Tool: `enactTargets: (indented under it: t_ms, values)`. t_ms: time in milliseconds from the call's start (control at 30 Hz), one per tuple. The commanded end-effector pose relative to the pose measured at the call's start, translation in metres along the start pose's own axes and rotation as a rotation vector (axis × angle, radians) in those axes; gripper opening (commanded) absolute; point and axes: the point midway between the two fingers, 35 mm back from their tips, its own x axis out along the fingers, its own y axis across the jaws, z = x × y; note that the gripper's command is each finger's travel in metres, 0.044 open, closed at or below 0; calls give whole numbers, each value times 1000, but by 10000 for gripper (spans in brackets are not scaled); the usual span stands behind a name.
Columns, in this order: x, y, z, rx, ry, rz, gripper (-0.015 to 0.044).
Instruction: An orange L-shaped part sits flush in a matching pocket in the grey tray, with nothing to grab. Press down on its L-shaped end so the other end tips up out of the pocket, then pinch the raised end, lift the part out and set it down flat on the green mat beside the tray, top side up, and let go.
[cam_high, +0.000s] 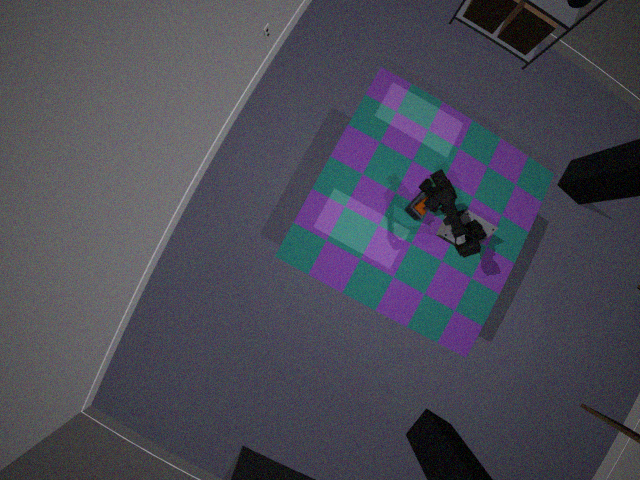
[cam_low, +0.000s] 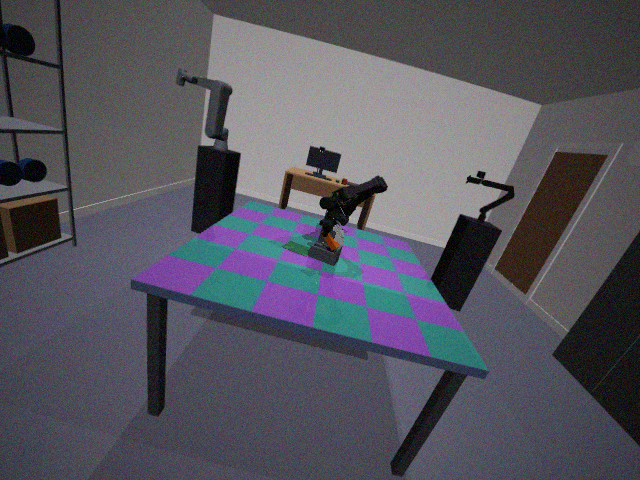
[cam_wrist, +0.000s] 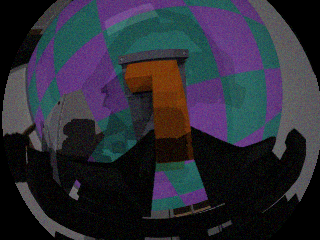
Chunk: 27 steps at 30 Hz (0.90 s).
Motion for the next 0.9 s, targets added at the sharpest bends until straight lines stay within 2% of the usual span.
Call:
enactTargets:
  t_ms: [0, 533, 867]
  values:
    - [-9, -3, 2, -15, 8, -11, 0]
    - [-22, -2, 0, -15, 8, -11, 0]
    - [-18, 0, -43, -15, 11, -12, 0]
